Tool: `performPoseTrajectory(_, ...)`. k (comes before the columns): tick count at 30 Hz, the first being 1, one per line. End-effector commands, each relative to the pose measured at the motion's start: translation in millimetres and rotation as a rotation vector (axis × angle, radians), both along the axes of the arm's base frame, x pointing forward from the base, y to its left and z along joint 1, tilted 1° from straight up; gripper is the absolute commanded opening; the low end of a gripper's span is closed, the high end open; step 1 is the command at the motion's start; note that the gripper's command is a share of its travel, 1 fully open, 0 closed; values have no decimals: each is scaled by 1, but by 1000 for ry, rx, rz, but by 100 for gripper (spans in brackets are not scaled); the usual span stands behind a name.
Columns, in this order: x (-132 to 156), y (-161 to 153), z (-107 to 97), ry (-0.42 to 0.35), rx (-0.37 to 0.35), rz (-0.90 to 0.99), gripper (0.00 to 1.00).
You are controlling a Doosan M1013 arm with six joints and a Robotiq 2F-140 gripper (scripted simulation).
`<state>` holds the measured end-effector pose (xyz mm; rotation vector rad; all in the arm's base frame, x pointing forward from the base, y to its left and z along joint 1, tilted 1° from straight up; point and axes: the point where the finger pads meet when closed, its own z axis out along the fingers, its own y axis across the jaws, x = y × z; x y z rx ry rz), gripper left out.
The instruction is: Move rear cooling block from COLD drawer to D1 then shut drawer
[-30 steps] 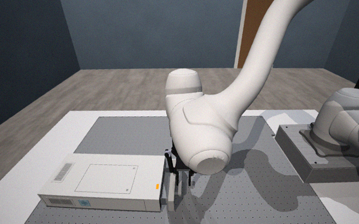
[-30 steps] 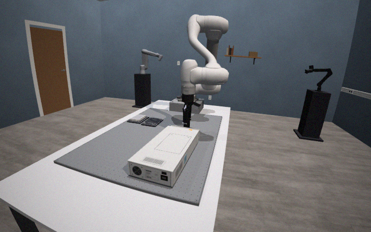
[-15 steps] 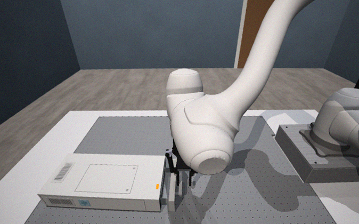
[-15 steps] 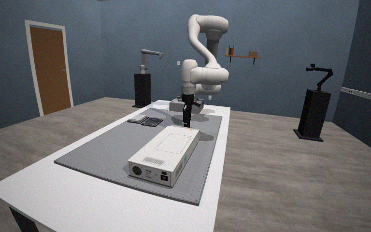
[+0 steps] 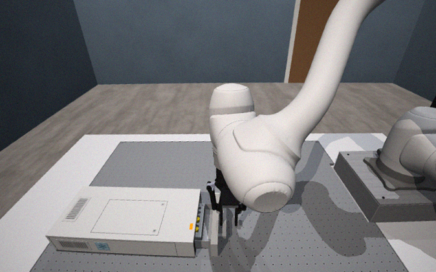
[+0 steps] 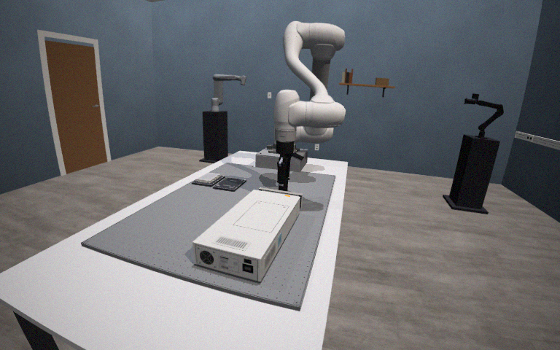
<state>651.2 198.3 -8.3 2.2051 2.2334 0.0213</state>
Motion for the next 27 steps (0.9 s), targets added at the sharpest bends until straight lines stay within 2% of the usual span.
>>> performPoseTrajectory(1,-7,1,2,-5,-3,4,34)
performPoseTrajectory(27,-32,1,2,-4,-3,5,34)
